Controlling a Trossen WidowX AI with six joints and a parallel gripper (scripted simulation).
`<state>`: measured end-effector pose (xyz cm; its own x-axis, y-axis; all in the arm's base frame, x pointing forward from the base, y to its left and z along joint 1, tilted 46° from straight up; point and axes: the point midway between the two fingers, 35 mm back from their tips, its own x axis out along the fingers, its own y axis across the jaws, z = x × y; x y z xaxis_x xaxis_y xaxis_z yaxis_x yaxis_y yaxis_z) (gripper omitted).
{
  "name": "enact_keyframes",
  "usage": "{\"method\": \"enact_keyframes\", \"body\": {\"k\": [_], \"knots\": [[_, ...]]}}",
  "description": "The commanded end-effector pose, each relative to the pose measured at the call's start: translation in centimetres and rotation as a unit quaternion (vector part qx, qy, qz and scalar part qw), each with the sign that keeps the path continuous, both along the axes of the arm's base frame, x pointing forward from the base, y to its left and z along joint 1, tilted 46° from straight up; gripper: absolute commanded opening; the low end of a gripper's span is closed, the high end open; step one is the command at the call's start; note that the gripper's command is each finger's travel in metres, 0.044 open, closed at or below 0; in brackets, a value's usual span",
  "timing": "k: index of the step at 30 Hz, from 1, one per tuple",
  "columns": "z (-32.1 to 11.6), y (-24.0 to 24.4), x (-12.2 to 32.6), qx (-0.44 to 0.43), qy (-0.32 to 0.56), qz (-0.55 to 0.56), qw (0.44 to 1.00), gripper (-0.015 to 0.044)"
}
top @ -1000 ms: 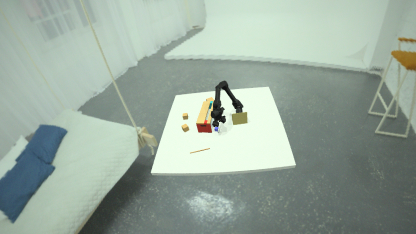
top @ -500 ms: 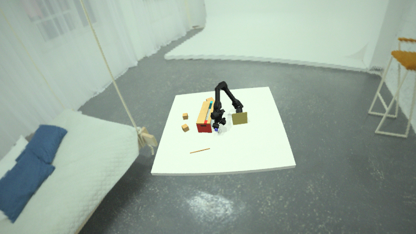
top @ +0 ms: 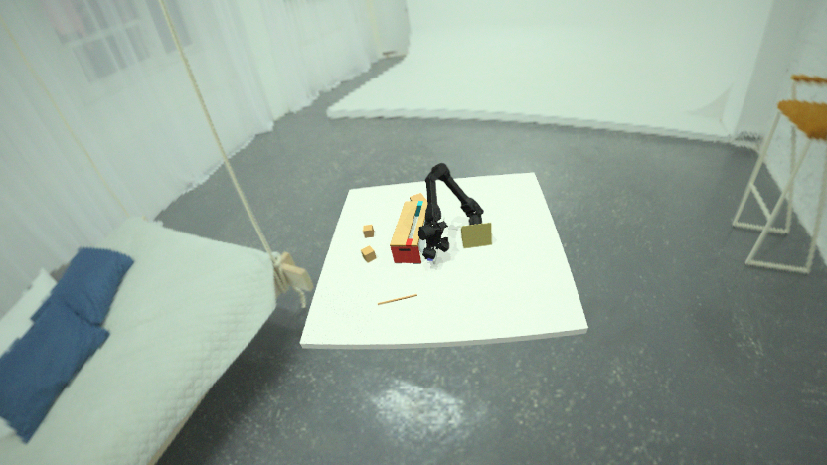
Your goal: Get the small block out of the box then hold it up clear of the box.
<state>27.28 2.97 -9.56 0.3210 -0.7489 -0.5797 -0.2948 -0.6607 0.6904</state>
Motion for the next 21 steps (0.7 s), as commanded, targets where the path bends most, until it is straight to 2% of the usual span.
{"method": "enact_keyframes", "body": {"k": [1,12,18,21], "knots": [[-0.5,-0.8,-0.3,-0.005,0.004,0.000,1.000,0.0285],[-1.3,-2.0,-0.5,-0.006,0.003,-0.001,1.000,0.0285],[-1.3,-2.0,-0.5,-0.006,0.003,-0.001,1.000,0.0127],[-1.3,-2.0,-0.5,-0.006,0.003,-0.001,1.000,0.0107]]}}
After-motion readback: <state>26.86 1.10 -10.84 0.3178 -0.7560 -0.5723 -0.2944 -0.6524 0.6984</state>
